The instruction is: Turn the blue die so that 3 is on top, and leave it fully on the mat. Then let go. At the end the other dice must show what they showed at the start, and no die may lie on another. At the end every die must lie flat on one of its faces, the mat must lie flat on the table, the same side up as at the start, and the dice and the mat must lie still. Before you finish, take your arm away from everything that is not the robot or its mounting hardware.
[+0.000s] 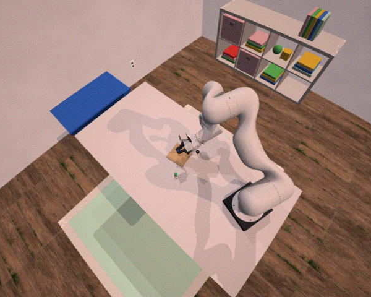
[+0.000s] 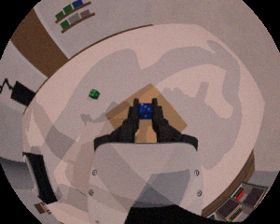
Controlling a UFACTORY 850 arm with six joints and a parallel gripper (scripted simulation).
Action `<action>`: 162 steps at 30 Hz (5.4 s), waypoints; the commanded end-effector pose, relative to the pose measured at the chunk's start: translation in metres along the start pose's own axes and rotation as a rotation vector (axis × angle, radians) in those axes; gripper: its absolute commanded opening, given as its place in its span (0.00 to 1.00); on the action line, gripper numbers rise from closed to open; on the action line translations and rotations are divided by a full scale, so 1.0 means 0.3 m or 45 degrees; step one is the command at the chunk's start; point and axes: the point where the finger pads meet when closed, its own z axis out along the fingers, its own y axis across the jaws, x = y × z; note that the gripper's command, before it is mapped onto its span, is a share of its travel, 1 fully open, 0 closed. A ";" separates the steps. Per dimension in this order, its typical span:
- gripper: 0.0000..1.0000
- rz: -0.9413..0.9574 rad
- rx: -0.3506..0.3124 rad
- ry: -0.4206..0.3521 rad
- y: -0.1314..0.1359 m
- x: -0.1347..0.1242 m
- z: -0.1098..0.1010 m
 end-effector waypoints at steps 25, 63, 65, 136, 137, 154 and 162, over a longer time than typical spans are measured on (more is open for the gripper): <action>0.15 -0.002 -0.001 0.001 0.003 -0.089 0.051; 0.15 -0.002 -0.001 0.001 0.003 -0.100 0.057; 0.15 -0.002 -0.001 0.001 0.003 -0.104 0.059; 0.36 -0.002 -0.001 0.001 0.003 -0.124 0.070; 0.36 -0.002 -0.001 0.001 0.003 -0.124 0.070; 0.36 -0.002 -0.001 0.001 0.003 -0.124 0.070; 0.36 -0.002 -0.001 0.001 0.003 -0.124 0.070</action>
